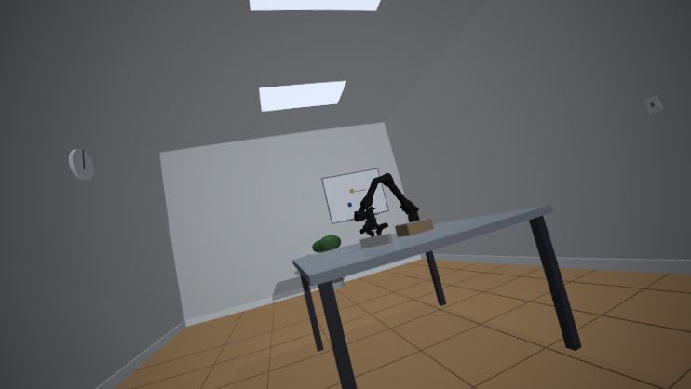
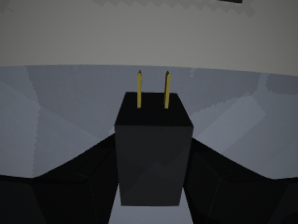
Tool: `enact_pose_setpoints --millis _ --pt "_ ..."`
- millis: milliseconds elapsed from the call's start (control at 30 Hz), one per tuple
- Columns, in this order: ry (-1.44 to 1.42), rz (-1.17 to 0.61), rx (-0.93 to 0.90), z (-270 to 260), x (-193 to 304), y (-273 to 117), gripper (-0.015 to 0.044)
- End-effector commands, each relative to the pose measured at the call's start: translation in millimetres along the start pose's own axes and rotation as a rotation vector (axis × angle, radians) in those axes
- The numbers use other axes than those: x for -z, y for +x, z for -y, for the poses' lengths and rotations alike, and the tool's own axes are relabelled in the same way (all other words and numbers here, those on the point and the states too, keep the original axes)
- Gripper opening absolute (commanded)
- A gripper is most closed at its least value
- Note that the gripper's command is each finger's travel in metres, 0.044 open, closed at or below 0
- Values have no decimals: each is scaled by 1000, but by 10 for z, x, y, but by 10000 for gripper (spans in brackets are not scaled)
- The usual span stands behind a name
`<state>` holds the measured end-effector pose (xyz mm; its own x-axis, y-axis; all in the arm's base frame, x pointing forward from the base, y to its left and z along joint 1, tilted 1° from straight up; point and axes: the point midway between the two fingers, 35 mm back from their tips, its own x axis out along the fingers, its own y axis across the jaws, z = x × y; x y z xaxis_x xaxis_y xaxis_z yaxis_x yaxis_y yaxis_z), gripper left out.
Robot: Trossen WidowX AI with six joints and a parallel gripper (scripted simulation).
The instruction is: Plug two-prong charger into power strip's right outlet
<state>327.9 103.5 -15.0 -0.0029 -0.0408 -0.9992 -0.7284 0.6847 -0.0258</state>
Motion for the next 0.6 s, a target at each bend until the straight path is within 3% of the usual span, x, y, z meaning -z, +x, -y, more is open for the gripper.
enact_pose_setpoints --millis 0,567 --pt "3 1 4 10 -17 -12 0" --pt "3 1 4 10 -53 -16 0"
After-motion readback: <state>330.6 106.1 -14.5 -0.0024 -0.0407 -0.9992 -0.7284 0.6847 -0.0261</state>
